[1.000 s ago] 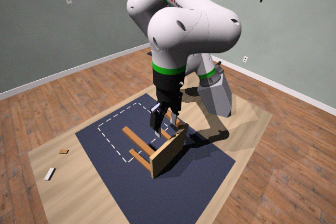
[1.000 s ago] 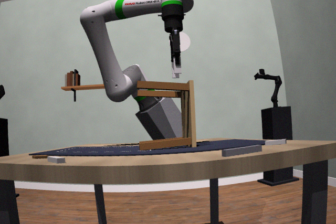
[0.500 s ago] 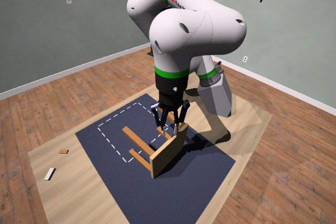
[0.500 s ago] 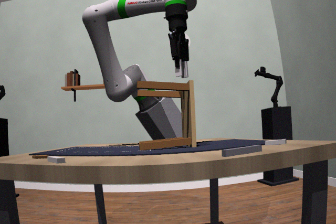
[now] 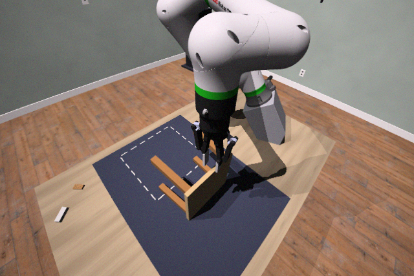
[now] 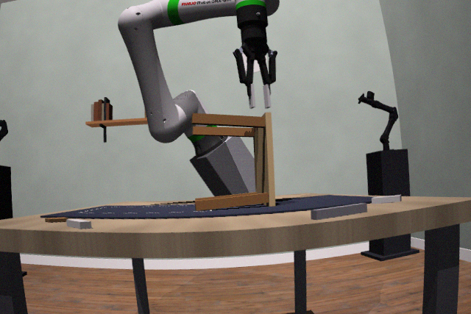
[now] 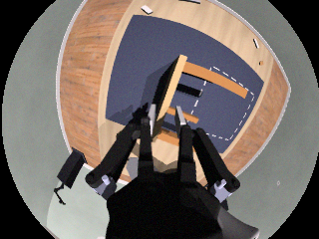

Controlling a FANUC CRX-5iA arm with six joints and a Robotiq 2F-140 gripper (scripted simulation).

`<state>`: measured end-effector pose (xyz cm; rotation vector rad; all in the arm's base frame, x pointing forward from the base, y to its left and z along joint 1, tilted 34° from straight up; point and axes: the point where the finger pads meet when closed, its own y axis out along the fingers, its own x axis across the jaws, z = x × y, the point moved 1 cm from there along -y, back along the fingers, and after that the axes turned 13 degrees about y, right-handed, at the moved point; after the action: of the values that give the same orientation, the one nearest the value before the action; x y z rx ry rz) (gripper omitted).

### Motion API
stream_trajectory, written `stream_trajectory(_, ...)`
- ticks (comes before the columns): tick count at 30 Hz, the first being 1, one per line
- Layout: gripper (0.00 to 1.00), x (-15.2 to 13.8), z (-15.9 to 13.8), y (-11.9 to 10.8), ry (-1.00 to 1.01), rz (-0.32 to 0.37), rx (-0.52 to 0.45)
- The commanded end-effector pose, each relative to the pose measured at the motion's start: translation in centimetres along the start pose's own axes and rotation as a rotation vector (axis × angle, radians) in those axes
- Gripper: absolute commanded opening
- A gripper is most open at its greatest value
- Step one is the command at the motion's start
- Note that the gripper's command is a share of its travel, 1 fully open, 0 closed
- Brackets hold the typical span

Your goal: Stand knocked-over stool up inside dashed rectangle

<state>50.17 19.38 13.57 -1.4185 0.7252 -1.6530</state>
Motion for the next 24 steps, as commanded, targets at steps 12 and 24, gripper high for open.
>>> stream_trajectory(12, 0.33, -0.02, 0.05, -0.08, 0.224, -0.028, 0.029)
stream_trajectory(24, 0.33, -0.05, 0.03, 0.05, 0.231, -0.028, 0.029)
